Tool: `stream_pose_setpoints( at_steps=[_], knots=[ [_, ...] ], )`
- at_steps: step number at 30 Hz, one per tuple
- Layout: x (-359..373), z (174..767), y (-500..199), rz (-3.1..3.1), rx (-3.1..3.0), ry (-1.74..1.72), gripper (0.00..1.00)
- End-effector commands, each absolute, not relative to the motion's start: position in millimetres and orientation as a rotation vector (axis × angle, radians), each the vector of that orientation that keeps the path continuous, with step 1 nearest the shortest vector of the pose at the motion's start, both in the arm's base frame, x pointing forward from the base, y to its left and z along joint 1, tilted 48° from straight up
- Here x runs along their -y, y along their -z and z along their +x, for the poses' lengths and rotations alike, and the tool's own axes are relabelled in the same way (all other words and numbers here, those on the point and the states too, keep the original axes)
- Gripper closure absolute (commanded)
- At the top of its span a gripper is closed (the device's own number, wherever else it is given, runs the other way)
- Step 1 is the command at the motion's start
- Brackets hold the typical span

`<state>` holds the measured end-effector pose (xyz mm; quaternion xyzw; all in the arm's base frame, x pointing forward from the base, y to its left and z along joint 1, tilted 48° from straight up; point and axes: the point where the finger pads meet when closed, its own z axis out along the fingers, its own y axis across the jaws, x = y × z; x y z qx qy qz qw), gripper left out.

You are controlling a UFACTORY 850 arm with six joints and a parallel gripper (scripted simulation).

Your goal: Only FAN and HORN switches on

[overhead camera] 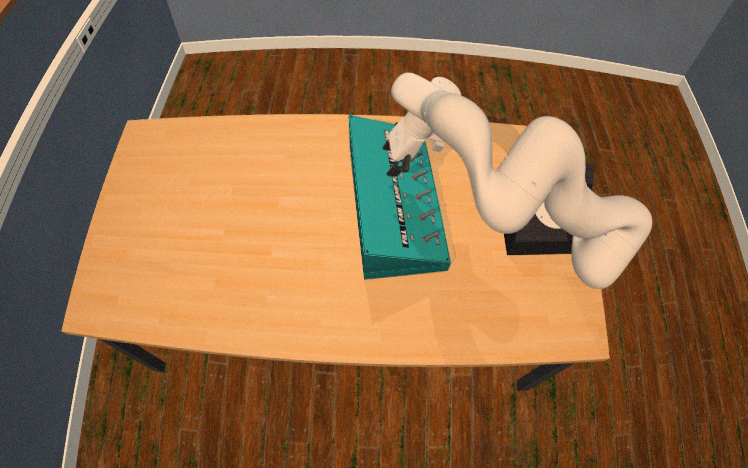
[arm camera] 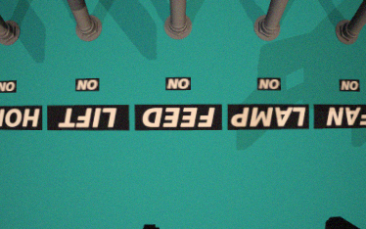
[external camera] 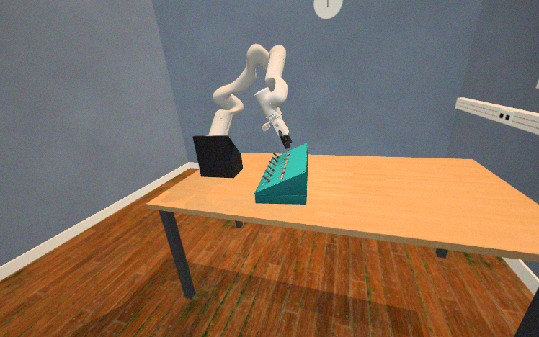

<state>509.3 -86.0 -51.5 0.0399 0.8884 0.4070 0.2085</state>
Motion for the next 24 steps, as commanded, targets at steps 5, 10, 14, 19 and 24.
stream_pose_setpoints(
  at_steps=[5,10,14,19,24],
  knots=[
    [86.9,510.0,51.0,0.111,-2.471,-1.131,0.00],
    [86.9,510.0,51.0,0.111,-2.471,-1.131,0.00],
    [86.9,510.0,51.0,0.111,-2.471,-1.131,0.00],
    [88.7,510.2,53.0,0.111,-2.471,-1.131,0.00],
    [95.6,511.3,60.7,0.111,-2.471,-1.131,0.00]
  ],
)
